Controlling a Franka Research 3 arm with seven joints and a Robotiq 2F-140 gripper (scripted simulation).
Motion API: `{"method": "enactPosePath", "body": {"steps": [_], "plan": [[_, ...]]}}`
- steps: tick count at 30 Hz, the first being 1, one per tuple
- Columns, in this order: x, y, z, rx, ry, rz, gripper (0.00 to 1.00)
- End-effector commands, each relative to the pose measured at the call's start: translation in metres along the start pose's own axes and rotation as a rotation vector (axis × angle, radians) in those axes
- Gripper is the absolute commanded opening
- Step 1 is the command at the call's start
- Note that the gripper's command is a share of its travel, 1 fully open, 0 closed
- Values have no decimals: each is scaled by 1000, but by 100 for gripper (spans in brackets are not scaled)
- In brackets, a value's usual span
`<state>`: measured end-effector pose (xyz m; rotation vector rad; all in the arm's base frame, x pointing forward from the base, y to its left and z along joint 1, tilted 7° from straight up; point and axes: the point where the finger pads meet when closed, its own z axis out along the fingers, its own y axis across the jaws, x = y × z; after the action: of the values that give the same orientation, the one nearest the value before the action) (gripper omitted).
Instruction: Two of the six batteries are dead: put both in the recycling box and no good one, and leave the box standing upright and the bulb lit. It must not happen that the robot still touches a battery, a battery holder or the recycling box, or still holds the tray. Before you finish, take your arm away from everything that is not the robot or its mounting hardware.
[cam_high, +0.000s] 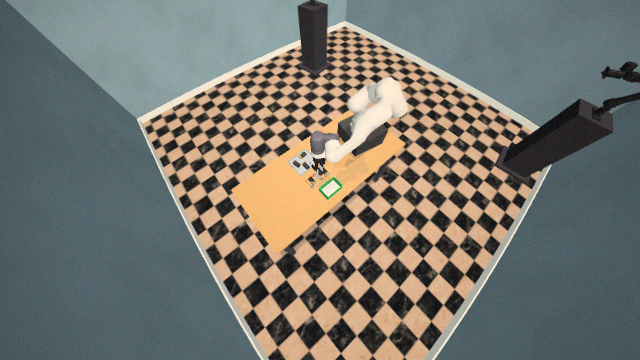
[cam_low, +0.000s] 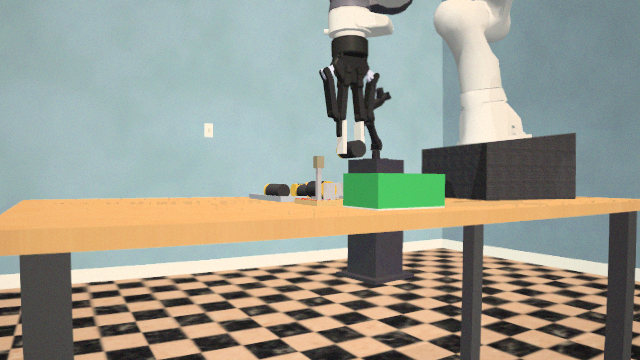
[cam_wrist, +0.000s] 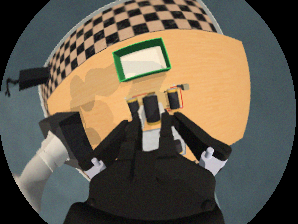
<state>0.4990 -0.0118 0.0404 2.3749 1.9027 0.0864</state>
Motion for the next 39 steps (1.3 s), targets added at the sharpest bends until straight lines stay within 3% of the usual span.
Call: {"method": "enactPosePath", "body": {"steps": [1, 6, 39], "plan": [[-1, 3, 17, -14, -1, 7, 16], [-1, 4, 35, -14, -1, 7, 16], [-1, 4, 36, -14, -1, 7, 16]]}}
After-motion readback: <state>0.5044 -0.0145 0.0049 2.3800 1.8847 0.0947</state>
